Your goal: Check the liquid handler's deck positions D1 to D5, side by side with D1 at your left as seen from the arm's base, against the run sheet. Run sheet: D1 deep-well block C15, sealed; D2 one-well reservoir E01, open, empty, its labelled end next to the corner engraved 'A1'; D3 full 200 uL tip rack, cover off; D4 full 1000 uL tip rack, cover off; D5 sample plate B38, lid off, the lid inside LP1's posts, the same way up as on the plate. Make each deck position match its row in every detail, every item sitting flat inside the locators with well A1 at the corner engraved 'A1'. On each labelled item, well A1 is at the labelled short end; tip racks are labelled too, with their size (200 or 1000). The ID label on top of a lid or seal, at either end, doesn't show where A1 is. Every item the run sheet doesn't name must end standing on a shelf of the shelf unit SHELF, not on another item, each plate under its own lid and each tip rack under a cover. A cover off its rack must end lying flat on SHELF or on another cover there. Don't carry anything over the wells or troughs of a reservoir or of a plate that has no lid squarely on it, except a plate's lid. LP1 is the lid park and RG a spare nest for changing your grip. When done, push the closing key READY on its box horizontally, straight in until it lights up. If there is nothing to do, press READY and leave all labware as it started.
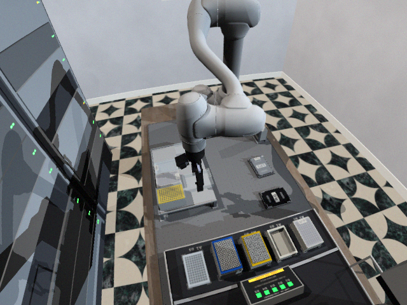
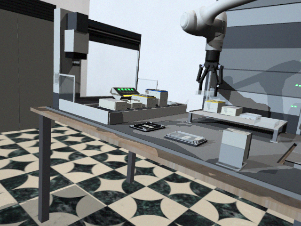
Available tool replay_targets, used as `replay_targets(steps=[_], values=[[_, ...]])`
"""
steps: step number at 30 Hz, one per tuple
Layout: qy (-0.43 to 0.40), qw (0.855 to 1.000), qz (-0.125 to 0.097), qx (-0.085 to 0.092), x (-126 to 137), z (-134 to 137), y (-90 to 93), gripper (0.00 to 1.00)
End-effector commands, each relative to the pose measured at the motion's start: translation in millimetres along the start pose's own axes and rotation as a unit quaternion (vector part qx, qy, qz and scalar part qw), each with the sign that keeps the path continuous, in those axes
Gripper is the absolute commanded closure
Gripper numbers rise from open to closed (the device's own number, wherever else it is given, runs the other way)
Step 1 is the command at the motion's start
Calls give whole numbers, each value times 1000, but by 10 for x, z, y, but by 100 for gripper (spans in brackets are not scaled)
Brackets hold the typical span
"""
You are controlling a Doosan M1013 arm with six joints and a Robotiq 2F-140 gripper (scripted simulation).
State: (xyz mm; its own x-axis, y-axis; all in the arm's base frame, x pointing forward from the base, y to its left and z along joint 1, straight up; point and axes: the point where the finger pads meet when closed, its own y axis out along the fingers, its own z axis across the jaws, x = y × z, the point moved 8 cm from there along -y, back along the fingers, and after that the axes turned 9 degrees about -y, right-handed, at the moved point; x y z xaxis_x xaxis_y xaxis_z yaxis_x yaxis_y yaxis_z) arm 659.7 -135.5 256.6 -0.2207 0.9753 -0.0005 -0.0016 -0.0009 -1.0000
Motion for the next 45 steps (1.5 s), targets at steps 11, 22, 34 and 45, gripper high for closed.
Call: replay_targets(steps=[11, 22, 34, 45], values=[[0, 1000, 0, -1, -1, -3, 198, 90], [0, 1000, 0, -1, -1, -3, 365, 90], [0, 1000, 0, -1, -1, -3, 548, 90], [0, 1000, 0, -1, -1, -4, 698, 90]])
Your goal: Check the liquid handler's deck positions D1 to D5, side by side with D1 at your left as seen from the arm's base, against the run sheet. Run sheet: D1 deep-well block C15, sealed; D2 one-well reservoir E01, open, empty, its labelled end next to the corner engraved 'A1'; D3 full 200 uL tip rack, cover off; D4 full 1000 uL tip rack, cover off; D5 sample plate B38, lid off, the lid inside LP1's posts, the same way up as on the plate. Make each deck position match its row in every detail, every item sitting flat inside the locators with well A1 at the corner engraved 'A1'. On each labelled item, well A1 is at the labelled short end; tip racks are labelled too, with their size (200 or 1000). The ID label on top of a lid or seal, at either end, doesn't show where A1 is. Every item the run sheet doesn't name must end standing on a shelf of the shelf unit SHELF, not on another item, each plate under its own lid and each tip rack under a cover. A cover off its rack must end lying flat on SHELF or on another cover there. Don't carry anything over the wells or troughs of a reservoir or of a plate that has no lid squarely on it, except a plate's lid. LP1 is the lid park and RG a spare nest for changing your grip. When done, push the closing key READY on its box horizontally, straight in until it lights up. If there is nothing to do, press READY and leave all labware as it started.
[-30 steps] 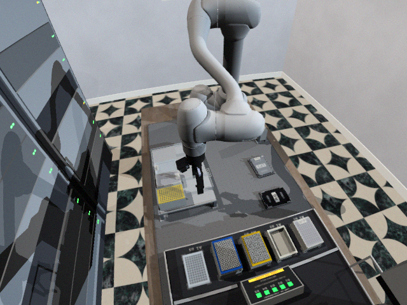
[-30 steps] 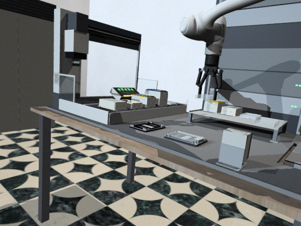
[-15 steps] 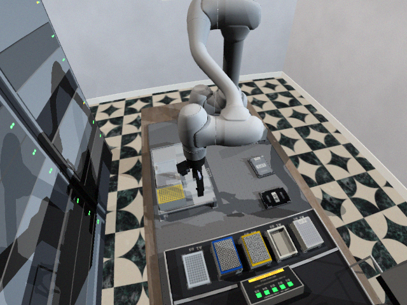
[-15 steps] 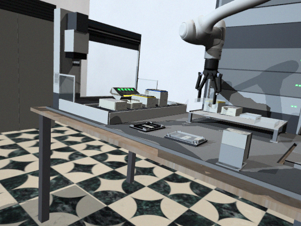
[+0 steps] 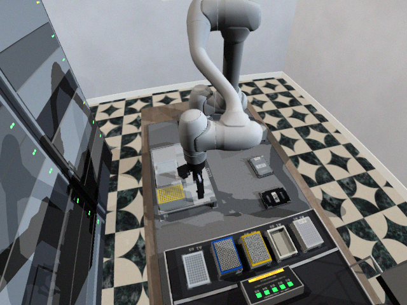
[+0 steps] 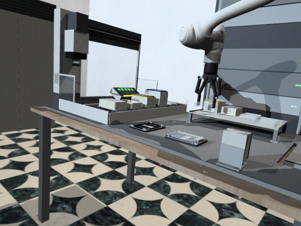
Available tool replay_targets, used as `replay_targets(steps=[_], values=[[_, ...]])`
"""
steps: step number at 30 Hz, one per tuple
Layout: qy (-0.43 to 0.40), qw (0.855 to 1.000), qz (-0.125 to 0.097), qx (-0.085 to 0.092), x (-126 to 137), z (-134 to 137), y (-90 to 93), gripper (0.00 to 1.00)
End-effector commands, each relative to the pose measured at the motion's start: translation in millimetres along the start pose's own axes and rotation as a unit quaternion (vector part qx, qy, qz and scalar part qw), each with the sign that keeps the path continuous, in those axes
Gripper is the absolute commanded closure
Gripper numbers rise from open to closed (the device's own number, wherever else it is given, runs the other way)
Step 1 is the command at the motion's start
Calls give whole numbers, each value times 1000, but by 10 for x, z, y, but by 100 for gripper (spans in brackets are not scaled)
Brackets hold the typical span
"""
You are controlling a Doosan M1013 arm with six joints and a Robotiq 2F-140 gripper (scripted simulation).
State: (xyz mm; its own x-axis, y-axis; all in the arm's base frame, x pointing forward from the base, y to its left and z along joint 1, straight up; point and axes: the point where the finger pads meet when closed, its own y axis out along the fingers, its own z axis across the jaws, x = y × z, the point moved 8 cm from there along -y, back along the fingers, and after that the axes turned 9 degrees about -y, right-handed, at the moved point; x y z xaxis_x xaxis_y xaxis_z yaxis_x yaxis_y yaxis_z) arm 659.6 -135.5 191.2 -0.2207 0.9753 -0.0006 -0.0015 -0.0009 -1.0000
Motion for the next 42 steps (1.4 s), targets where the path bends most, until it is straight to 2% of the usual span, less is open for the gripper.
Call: replay_targets(steps=[1, 10, 42], values=[[0, 1000, 0, -1, -1, -3, 61, 90], [0, 1000, 0, -1, -1, -3, 211, 90], [0, 1000, 0, -1, -1, -3, 212, 90]])
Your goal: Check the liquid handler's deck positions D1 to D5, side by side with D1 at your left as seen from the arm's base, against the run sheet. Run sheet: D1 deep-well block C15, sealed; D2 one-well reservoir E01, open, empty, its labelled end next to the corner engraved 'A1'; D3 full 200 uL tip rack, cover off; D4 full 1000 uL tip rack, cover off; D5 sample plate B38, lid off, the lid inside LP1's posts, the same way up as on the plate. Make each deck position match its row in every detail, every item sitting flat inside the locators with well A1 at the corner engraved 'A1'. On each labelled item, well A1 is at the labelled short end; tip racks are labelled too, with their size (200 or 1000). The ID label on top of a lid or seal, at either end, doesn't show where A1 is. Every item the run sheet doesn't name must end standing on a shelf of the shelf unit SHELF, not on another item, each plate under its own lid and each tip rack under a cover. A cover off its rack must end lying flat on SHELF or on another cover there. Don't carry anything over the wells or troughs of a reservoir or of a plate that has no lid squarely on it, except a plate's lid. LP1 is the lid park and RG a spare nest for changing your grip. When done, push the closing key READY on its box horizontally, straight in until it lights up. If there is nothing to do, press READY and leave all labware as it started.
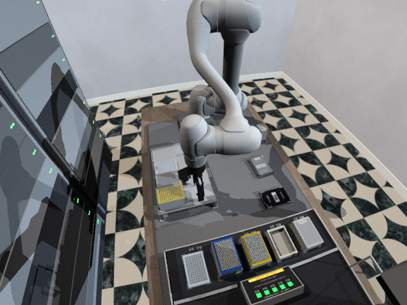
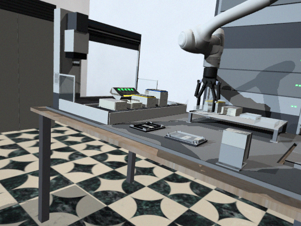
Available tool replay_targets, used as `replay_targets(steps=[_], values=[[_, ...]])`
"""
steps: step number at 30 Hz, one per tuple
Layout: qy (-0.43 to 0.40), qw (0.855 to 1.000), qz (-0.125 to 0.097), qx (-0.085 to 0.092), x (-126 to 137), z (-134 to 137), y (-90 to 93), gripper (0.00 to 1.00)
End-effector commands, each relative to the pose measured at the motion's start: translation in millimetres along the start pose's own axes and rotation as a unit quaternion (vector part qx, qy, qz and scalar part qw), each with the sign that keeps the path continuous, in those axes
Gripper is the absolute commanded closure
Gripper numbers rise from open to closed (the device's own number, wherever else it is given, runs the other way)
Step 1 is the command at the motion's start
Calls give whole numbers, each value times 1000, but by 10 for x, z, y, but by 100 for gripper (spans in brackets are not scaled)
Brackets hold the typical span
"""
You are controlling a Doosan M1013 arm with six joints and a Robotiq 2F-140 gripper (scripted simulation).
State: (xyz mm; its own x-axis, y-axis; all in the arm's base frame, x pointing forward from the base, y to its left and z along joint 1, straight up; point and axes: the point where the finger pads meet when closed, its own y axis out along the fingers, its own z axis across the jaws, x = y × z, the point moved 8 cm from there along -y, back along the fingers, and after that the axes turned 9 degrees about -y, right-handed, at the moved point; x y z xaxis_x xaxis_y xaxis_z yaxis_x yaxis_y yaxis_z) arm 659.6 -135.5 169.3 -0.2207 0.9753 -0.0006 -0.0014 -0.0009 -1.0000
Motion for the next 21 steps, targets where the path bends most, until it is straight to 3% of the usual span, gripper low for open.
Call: replay_targets(steps=[1, 21], values=[[0, 1000, 0, -1, -1, -3, -8, 90], [0, 1000, 0, -1, 0, -2, 40, 90]])
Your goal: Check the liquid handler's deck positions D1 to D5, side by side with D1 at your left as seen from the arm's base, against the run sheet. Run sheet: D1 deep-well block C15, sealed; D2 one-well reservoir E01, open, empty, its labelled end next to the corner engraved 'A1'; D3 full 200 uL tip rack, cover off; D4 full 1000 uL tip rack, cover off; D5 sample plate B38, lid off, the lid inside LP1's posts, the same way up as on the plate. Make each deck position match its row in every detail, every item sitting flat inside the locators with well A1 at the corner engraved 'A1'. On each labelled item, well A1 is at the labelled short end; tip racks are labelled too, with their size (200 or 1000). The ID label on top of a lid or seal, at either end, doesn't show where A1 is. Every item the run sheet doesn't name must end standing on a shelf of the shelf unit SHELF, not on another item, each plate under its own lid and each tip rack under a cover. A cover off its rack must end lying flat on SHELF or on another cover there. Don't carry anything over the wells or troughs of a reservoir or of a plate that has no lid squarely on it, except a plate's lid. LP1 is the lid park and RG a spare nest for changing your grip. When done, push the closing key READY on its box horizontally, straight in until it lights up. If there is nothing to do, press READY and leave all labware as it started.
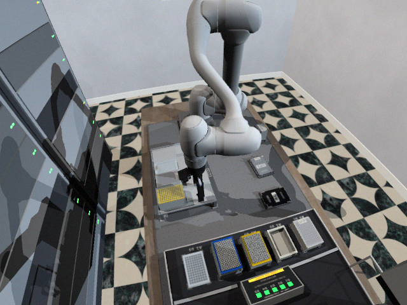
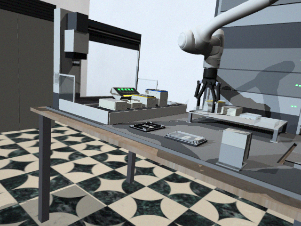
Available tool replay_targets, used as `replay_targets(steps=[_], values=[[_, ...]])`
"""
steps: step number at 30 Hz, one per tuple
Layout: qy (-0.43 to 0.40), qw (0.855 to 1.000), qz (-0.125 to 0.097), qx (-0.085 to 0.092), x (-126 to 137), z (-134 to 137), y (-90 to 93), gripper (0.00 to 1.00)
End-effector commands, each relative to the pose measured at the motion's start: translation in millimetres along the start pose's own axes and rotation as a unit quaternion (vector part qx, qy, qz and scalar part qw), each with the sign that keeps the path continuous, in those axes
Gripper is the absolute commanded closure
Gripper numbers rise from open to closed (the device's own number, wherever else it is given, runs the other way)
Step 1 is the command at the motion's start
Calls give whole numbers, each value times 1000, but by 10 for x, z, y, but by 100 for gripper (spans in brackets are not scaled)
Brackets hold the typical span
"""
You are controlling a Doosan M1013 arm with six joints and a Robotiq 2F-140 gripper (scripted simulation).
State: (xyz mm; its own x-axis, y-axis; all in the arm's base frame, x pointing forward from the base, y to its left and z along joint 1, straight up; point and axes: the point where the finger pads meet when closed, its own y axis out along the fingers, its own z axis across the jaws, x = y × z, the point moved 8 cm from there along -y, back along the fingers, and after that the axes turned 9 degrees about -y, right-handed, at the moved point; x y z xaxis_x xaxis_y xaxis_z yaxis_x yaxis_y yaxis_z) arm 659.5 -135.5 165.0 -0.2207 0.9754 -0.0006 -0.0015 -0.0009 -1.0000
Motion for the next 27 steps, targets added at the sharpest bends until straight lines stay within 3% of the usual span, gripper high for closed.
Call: replay_targets(steps=[1, 27], values=[[0, 1000, 0, -1, -1, -3, 1, 90], [0, 1000, 0, -1, -1, -3, 63, 90]])
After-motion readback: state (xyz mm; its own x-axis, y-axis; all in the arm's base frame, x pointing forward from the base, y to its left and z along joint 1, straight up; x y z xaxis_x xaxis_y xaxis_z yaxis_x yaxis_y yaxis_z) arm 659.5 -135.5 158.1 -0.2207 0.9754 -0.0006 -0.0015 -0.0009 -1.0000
